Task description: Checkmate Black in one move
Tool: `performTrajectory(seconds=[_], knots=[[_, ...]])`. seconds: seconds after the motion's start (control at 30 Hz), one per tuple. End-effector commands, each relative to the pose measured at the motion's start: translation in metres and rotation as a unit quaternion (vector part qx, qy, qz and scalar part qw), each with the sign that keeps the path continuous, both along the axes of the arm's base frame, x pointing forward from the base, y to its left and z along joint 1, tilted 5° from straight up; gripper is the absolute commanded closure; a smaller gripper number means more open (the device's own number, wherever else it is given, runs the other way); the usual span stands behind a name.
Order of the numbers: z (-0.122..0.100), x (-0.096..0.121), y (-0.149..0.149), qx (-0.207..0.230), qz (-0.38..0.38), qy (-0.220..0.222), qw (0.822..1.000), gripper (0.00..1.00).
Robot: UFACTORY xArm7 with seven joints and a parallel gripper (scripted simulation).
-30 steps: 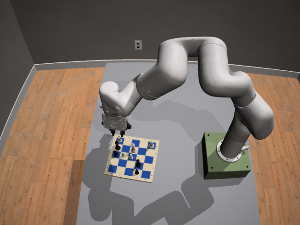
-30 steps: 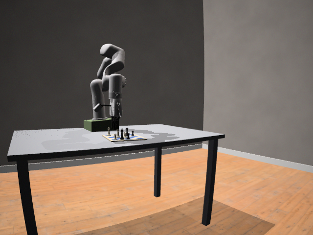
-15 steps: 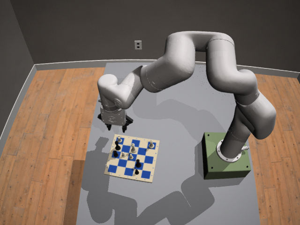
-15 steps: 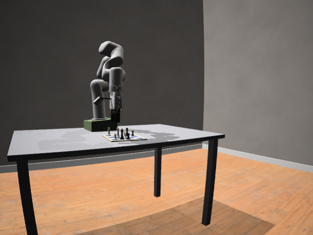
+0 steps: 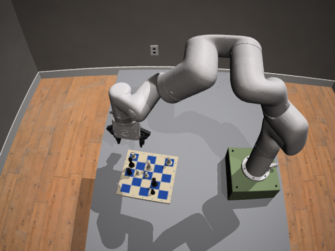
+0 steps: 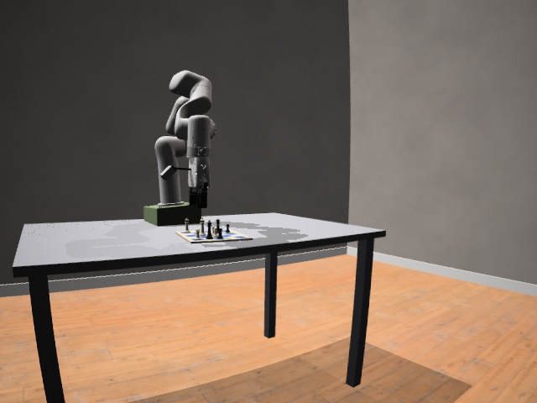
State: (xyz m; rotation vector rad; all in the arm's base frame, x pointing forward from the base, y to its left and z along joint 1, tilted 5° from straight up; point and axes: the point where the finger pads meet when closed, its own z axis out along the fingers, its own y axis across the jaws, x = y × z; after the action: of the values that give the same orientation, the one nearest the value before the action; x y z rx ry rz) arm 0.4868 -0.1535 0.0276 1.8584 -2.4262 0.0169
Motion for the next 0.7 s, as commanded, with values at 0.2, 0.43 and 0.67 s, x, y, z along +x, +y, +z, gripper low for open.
performTrajectory(seconds=[0.2,0.43,0.67], knots=[[0.003,0.002,0.000,0.000,0.000,-0.002,1.000,0.00],[0.022,0.003,0.001,0.000,0.000,-0.002,1.000,0.00],[0.044,0.004,0.002,0.000,0.000,-0.002,1.000,0.00]])
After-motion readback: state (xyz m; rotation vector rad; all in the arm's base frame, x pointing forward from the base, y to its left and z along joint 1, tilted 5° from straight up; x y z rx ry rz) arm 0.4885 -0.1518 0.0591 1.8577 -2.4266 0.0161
